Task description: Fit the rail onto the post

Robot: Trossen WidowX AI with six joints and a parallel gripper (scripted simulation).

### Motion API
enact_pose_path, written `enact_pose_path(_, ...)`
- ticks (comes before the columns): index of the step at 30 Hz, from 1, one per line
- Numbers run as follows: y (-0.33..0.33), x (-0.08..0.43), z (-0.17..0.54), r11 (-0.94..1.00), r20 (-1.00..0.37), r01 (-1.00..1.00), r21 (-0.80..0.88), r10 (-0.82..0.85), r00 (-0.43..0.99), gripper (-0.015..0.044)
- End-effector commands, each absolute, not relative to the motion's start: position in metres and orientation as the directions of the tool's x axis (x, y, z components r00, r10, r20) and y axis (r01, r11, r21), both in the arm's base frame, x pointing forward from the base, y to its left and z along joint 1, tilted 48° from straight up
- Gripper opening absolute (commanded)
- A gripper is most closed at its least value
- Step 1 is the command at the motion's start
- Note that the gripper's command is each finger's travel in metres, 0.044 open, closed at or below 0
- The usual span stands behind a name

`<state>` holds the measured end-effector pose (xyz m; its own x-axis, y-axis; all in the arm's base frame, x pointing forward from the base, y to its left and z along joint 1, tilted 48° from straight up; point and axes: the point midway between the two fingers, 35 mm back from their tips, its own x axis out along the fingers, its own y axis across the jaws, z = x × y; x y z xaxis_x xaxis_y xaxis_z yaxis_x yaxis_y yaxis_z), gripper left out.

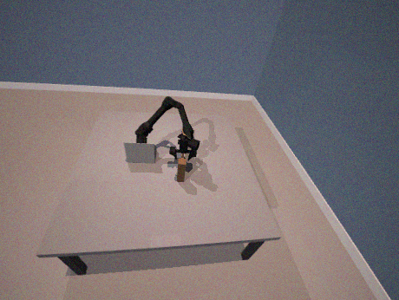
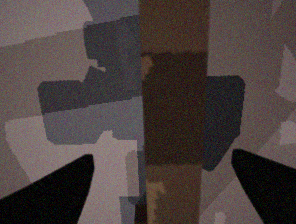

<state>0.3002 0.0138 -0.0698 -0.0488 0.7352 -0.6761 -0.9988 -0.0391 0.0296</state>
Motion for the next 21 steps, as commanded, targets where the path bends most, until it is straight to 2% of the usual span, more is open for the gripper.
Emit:
enact_pose_path(1, 0.015, 0.3, -0.07, -0.041, -0.677, -0.999, 0.03, 0.735, -0.051, 0.044)
enact_pose_path(9, 0.012, 0.301, -0.027, -0.036, -0.681, -0.999, 0.022, 0.731, -0.041, 0.044)
enact_pose_path(21, 0.012, 0.301, -0.027, -0.036, -0.681, -0.999, 0.022, 0.731, -0.041, 0.044)
